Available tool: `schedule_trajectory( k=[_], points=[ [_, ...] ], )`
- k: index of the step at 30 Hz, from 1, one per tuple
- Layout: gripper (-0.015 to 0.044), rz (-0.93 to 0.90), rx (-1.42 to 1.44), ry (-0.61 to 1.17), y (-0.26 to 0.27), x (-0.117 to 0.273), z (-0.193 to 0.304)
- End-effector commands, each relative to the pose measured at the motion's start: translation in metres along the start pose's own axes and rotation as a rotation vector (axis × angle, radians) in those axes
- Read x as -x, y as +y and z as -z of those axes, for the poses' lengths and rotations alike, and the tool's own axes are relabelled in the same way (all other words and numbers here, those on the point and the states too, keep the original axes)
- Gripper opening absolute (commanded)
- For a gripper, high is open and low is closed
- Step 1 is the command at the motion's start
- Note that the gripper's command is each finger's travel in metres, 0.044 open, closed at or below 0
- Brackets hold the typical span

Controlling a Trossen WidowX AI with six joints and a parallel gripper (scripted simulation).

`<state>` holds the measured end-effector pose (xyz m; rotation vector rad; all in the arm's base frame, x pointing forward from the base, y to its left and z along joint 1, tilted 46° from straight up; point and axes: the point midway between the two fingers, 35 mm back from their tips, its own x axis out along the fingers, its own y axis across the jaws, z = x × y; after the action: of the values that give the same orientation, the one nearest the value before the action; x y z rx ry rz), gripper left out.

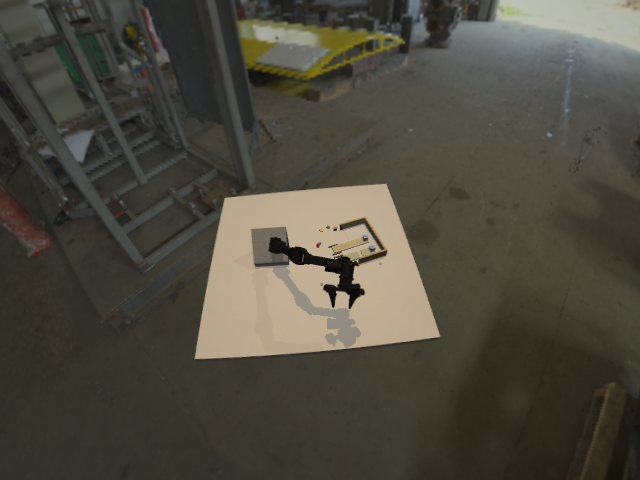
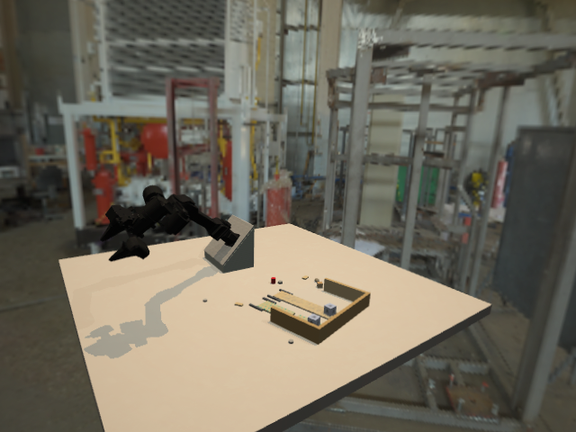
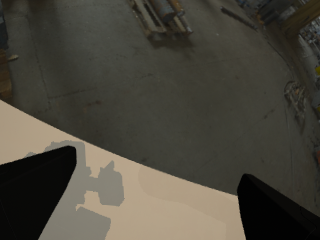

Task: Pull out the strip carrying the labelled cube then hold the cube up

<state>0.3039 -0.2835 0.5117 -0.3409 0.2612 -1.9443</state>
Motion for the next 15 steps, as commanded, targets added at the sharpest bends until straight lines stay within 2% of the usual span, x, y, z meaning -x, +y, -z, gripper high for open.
schedule_trajectory(
  k=[1,8,15],
  points=[
    [0.0400,-0.004,0.002,-0.004,0.002,0.002,0.000],
    [0.0400,-0.175,0.085,-0.151,0.058,0.068,0.010],
    [0.0400,-0.406,0.159,-0.303,0.105,0.151,0.045]
  ],
)
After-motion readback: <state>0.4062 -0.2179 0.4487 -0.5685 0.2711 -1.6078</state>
